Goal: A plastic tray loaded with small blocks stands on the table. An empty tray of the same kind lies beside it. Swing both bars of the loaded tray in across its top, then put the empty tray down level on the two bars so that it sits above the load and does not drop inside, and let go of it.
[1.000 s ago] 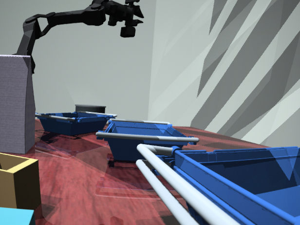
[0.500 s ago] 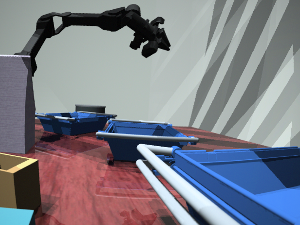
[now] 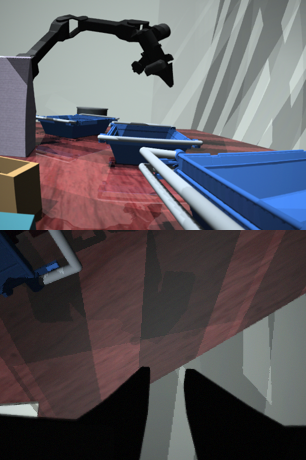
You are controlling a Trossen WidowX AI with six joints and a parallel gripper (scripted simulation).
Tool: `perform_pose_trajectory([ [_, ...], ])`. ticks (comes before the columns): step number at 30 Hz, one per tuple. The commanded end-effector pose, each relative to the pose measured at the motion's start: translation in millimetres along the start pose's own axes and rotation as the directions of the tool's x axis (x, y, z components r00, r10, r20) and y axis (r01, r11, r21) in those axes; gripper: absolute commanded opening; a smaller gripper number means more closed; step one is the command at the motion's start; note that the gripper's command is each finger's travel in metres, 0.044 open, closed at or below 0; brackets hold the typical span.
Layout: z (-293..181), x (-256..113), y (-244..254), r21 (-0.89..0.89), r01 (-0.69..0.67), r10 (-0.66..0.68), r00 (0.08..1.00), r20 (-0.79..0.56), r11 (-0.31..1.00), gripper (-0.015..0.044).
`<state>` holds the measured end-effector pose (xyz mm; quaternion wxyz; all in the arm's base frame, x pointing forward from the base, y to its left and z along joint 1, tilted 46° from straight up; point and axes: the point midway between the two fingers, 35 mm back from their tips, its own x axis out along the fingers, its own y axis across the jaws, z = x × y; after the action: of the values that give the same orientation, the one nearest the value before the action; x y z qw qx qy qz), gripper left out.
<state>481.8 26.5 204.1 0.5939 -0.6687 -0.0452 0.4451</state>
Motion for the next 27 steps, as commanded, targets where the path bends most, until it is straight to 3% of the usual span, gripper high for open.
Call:
perform_pose_trajectory([
  [1, 54, 29, 53, -0.291, -0.162, 0.247, 0.926, 0.287, 0.943, 0.0085],
  [6, 84, 31, 75, -0.425, -0.143, 0.341, 0.833, 0.436, 0.894, 0.0085],
  [19, 85, 32, 76, -0.428, -0.142, 0.342, 0.831, 0.439, 0.893, 0.0085],
  [27, 96, 56, 85, -0.428, -0.142, 0.342, 0.831, 0.439, 0.893, 0.0085],
])
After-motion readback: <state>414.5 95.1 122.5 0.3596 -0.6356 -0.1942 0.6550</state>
